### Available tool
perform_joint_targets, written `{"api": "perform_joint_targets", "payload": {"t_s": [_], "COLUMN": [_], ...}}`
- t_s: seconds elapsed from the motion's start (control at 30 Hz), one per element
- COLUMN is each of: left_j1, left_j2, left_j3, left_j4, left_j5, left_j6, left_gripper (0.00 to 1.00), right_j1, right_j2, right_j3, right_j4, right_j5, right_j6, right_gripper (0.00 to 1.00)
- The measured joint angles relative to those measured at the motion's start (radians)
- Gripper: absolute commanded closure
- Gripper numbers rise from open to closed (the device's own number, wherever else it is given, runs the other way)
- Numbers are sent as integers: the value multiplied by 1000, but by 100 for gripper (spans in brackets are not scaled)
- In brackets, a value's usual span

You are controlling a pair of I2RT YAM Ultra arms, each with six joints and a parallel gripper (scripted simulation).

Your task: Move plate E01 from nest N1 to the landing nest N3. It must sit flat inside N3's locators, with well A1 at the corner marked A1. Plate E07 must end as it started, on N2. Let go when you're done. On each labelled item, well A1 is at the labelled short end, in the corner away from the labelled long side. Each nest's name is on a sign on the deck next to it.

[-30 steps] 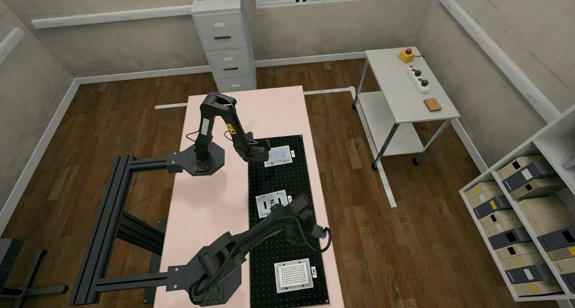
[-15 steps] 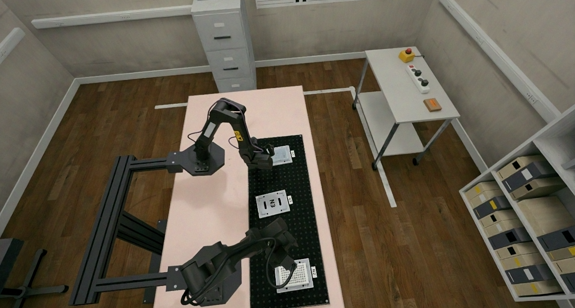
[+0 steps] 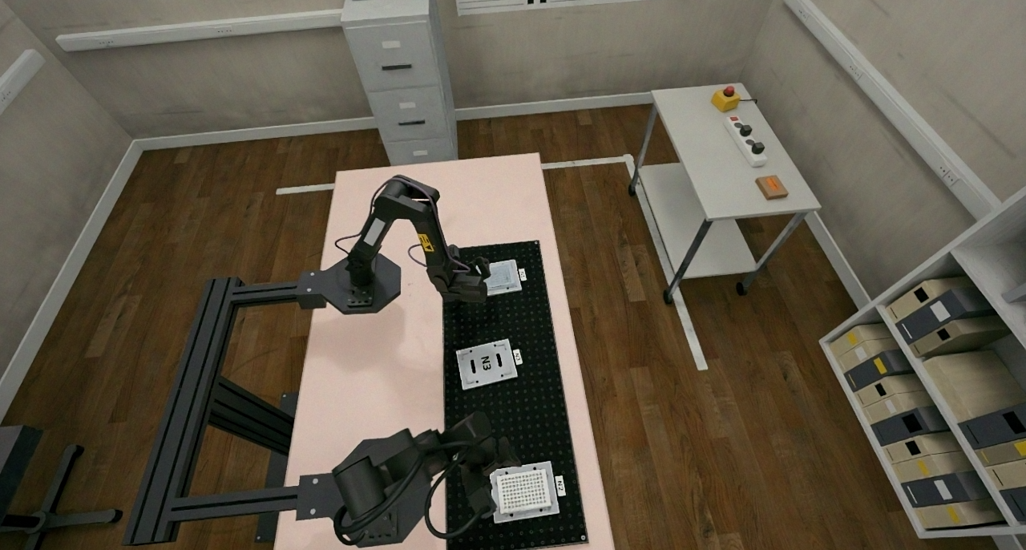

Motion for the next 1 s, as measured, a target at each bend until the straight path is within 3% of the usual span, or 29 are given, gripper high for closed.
{"api": "perform_joint_targets", "payload": {"t_s": [0.4, 1.0], "left_j1": [0, 0], "left_j2": [0, 0], "left_j3": [0, 0], "left_j4": [0, 0], "left_j5": [0, 0], "left_j6": [0, 0], "left_gripper": [0, 0], "right_j1": [-11, -12], "right_j2": [168, 193], "right_j3": [-77, -83], "right_j4": [278, 354], "right_j5": [27, 32], "right_j6": [35, 33], "right_gripper": [0, 0]}}
